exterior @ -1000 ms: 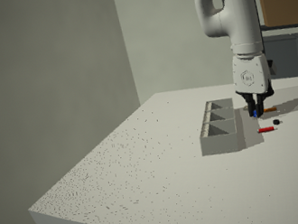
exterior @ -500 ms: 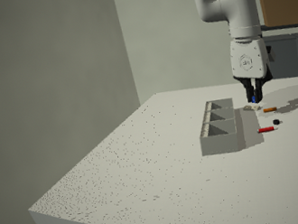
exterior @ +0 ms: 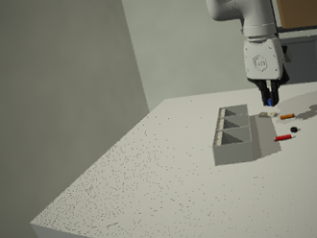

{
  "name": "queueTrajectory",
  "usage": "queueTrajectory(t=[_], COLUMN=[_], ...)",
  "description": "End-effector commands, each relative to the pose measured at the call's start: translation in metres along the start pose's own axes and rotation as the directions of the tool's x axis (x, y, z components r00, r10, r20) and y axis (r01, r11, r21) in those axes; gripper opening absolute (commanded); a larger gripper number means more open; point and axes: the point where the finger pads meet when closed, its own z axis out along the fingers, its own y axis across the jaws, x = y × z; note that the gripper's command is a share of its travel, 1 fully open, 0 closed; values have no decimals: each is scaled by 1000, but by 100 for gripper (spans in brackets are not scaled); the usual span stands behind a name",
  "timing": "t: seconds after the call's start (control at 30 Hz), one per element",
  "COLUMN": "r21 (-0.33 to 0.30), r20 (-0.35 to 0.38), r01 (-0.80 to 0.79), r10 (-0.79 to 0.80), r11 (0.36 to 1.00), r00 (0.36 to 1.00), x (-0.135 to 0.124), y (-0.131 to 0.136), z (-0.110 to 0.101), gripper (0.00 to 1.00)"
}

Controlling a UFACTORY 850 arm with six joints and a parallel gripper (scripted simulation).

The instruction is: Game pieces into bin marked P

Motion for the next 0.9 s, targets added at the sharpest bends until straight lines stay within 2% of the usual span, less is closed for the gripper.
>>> queueTrajectory(t=[0.0, 0.07, 0.2, 0.27, 0.33, 0.7, 0.87], r21=[0, 0, 0, 0, 0, 0, 0], r20=[-1, -1, -1, -1, -1, 0, 0], r01=[0, 0, 0, 0, 0, 0, 50], r10=[0, 0, 0, 0, 0, 0, -50], r11=[1000, 1000, 1000, 1000, 1000, 1000, 999], r00=[1000, 1000, 1000, 1000, 1000, 1000, 999], x=[0, 0, 0, -12, -12, -78, -86], y=[-1, -1, -1, -2, -2, -7, -7], z=[-1, -7, -7, -7, -7, -7, -7], gripper=[0, 0, 0, 0, 0, 0, 0])
